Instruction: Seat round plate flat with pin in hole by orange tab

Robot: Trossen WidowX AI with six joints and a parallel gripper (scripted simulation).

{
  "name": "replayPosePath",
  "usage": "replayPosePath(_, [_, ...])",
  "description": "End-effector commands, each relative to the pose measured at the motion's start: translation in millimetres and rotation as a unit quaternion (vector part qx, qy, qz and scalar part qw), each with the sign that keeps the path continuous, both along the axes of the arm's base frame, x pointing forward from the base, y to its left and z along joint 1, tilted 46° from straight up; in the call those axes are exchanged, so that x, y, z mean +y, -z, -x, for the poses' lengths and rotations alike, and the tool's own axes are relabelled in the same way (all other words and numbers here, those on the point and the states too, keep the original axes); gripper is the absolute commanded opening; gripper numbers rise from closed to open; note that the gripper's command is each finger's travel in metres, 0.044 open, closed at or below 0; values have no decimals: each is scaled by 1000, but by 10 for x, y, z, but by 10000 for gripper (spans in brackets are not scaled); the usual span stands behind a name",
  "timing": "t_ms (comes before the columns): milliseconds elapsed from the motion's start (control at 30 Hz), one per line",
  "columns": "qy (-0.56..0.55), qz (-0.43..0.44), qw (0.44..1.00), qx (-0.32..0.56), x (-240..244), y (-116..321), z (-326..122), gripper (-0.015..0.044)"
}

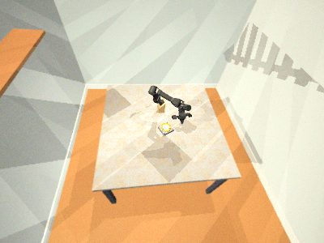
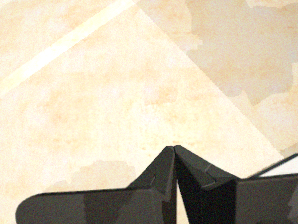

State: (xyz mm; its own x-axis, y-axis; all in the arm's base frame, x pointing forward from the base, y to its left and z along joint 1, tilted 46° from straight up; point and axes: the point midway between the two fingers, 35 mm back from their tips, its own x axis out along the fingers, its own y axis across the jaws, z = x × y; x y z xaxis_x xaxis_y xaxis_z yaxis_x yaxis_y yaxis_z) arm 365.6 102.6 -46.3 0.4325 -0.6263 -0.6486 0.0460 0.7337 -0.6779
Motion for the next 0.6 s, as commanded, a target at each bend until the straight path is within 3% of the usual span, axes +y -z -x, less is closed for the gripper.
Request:
replayPosePath(0, [141,1,985,101,-722,-26,193,0])
replayPosePath(167, [228,3,960,161,-1129,-134,380,0])
replayPosePath(567, [233,3,959,164,-1318,-26,380,0])
